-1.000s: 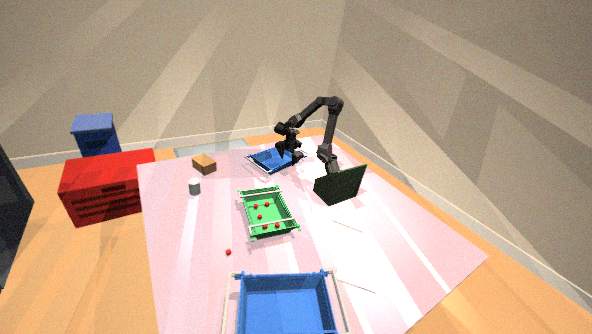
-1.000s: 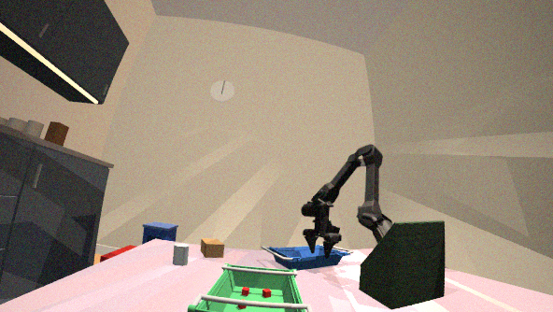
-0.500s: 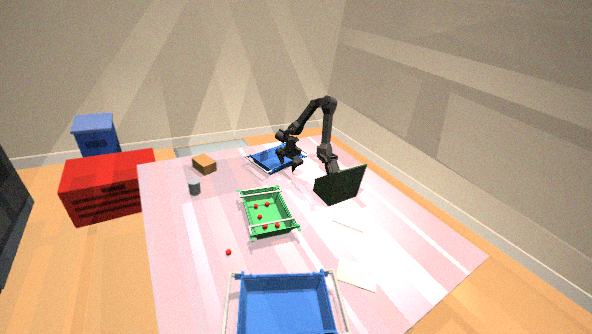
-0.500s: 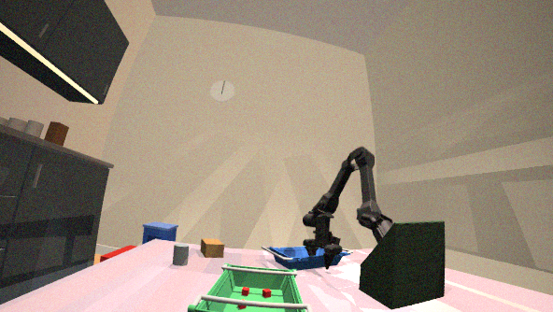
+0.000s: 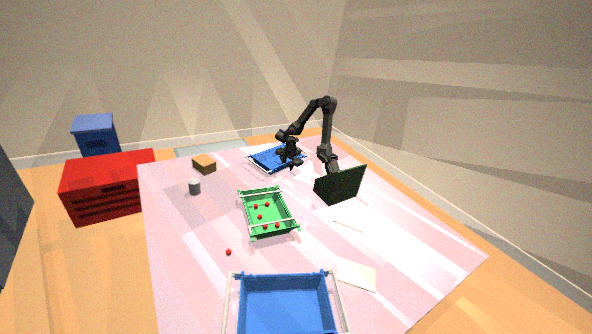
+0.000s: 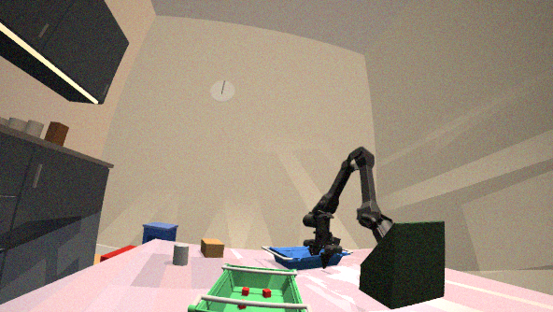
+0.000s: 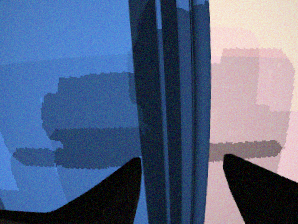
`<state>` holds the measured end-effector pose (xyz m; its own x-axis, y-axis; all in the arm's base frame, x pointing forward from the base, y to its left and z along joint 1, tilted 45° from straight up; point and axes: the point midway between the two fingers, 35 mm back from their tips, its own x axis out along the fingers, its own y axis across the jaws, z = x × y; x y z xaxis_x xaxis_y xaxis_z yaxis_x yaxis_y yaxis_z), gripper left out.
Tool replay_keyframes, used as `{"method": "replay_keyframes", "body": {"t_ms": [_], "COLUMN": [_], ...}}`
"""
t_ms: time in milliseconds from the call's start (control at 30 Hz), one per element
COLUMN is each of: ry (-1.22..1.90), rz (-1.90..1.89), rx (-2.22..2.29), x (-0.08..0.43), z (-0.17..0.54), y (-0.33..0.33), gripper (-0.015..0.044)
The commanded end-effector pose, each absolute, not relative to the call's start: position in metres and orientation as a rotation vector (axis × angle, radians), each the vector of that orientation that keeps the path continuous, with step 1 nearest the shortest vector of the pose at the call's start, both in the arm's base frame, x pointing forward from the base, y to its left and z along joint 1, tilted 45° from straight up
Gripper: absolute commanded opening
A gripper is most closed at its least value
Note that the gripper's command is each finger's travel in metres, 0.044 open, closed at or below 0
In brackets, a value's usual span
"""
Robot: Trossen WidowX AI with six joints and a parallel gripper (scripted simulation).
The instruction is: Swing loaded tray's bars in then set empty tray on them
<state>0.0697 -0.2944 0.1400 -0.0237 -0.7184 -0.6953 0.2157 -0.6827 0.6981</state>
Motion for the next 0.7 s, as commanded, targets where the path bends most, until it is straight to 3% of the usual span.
{"method": "replay_keyframes", "body": {"t_ms": [0, 667], "ry": [-0.529, -0.529], "rz": [-1.779, -1.779], "rx": [1.586, 1.586], "x": [0.0701, 0.0701], "z": [0.1398, 0.1398], "y": [-0.2945, -0.2945], "gripper": [0.0208, 0.0075]}}
